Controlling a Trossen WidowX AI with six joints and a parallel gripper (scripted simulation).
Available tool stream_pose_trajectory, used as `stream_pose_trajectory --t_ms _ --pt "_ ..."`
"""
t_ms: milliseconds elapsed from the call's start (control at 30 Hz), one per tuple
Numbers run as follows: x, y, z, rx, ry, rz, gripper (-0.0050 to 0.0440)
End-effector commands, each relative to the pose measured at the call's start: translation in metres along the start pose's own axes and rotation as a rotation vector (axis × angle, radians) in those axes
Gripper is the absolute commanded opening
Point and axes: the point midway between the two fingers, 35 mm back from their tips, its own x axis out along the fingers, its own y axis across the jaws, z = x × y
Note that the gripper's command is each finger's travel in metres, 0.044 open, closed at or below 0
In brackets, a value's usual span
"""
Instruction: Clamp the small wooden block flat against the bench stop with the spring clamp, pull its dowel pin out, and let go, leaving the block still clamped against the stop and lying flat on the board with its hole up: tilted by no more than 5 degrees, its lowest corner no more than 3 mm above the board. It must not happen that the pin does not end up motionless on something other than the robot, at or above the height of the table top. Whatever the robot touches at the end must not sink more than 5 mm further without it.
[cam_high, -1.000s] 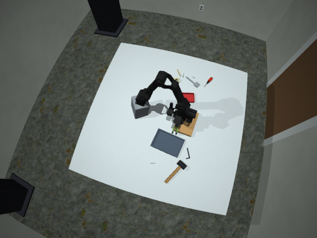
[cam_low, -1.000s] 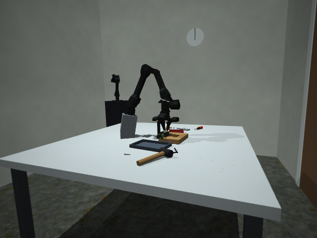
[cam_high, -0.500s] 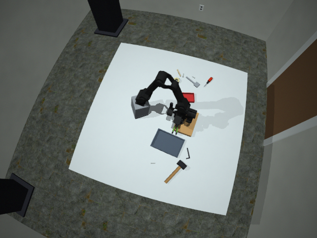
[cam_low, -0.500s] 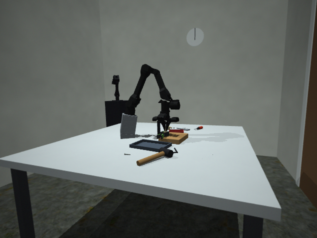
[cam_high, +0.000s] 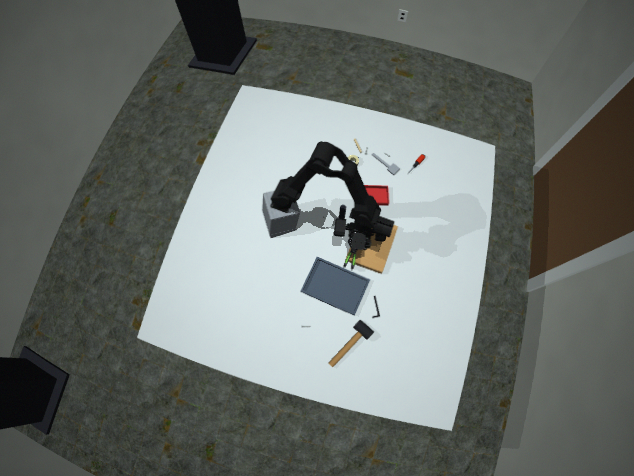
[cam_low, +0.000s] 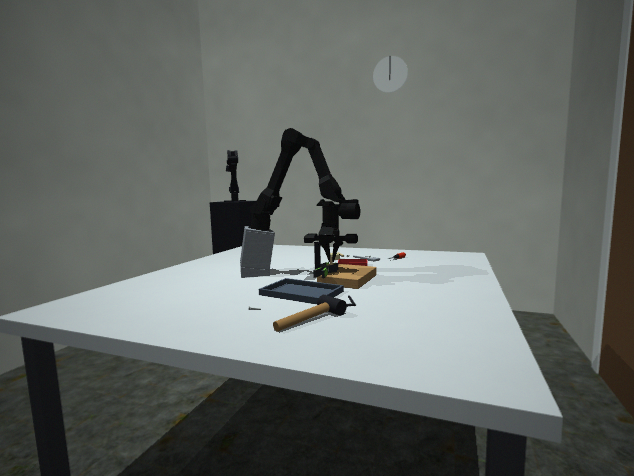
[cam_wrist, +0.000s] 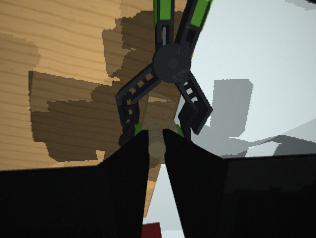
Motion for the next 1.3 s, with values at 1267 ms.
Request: stream_pose_trajectory --t_ms 1267 --pt "-0.0015 0.0 0.0 -0.257 -0.001 0.0 0.0"
